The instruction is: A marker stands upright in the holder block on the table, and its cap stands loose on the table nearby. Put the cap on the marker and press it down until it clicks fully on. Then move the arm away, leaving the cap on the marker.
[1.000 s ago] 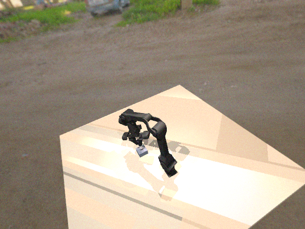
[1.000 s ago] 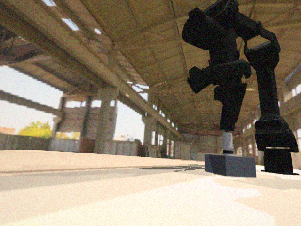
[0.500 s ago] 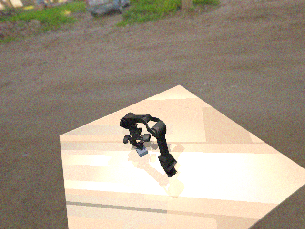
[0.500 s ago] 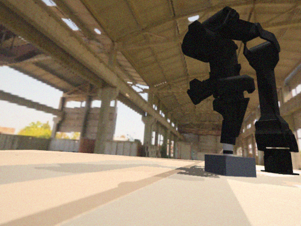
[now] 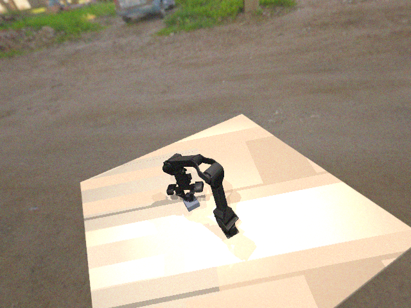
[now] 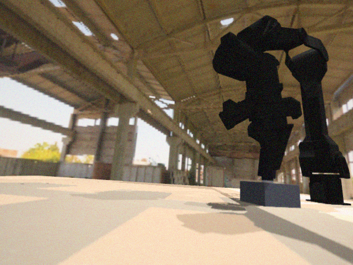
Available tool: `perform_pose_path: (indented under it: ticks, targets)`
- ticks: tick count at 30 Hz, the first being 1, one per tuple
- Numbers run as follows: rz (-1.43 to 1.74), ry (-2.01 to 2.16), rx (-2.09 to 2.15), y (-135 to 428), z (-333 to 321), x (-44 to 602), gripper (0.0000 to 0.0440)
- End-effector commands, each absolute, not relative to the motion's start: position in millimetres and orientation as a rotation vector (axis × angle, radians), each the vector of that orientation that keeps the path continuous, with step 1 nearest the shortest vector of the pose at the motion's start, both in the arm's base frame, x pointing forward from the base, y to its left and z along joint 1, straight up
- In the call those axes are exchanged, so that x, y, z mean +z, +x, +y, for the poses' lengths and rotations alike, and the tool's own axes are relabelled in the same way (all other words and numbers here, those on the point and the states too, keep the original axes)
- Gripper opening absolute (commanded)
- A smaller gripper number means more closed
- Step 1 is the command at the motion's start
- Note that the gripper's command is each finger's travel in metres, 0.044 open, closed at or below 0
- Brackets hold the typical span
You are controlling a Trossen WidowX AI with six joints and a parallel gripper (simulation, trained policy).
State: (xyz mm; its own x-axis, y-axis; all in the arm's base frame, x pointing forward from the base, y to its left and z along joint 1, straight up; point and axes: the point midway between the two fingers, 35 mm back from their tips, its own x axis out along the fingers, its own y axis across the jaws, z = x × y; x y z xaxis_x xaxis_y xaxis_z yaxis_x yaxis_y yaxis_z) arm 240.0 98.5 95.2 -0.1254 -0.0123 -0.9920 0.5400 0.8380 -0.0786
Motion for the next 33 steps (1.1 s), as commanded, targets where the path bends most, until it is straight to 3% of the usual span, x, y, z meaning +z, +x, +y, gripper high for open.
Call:
perform_pose_path:
  ticks: [1,18,25,33]
  targets:
    - [1.692,0.38,-0.531,229,92,82,0.0128]
    - [1.739,0.371,-0.521,213,90,81,0.0271]
    - [1.721,0.378,-0.492,211,89,83,0.044]
    - [1.656,0.412,-0.444,219,92,98,0.044]
